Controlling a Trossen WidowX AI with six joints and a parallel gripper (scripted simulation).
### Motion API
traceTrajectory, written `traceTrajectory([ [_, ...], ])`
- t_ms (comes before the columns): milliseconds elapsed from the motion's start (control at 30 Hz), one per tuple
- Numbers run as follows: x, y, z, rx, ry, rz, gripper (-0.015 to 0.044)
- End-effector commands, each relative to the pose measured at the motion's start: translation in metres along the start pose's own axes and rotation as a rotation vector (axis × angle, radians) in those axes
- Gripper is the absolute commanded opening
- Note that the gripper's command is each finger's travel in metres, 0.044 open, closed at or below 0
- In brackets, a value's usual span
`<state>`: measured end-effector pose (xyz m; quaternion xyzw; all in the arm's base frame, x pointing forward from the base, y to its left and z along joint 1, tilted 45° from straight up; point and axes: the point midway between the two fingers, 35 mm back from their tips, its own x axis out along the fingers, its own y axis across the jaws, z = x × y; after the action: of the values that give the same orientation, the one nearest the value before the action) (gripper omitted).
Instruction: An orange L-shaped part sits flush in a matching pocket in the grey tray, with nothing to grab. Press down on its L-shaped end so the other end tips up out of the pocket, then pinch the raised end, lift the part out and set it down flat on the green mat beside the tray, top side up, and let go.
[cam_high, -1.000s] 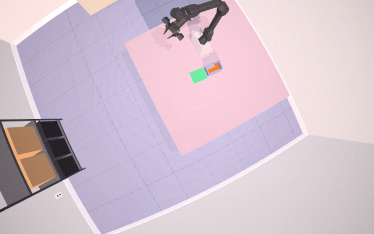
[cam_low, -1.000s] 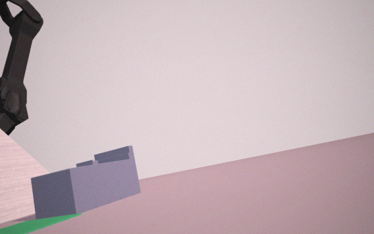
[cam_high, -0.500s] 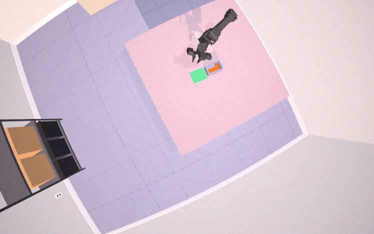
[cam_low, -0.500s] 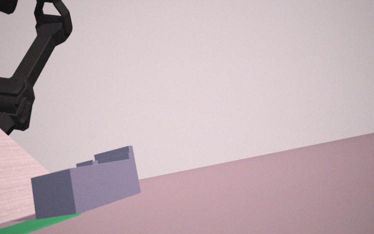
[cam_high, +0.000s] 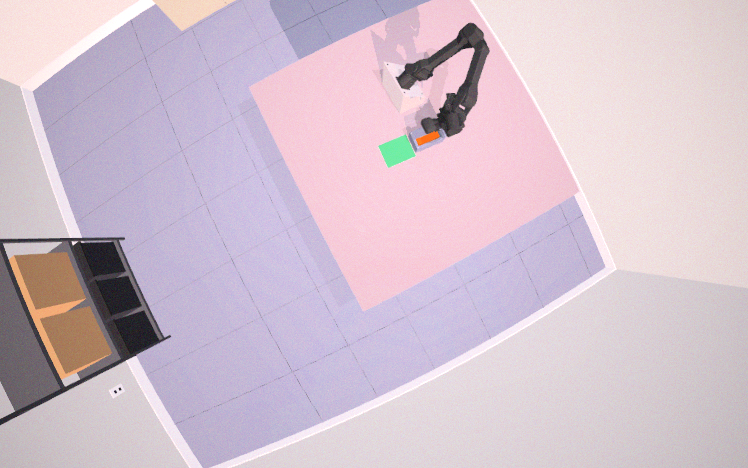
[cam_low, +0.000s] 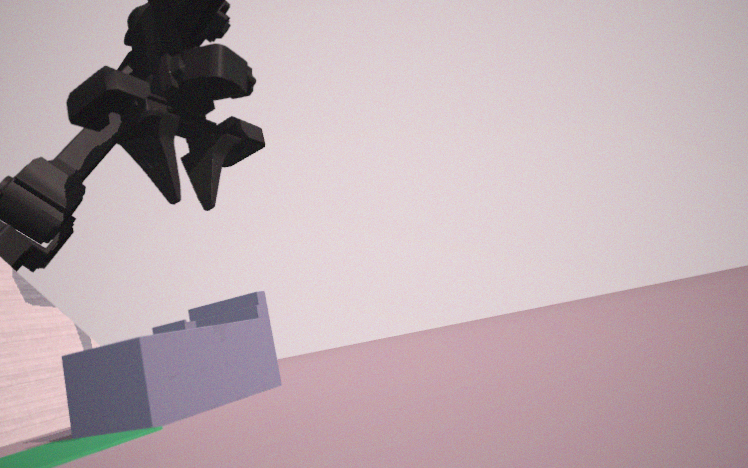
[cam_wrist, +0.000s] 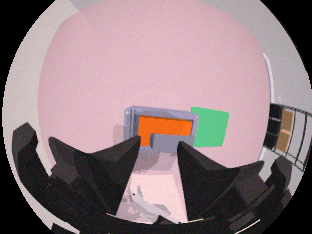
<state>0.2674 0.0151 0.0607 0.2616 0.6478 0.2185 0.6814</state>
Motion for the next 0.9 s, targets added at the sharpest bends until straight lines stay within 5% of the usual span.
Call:
traceTrajectory([
  [0,0.023,0.043,-0.021,-0.029,0.107,0.080,0.0180],
  [233,0.026,0.045,-0.022,-0.031,0.112,0.083,0.0180],
  [500,0.095,0.051,-0.031,-0.031,0.112,0.086,0.0180],
  [867,0.101,0.051,-0.031,-0.031,0.112,0.086,0.0180],
])
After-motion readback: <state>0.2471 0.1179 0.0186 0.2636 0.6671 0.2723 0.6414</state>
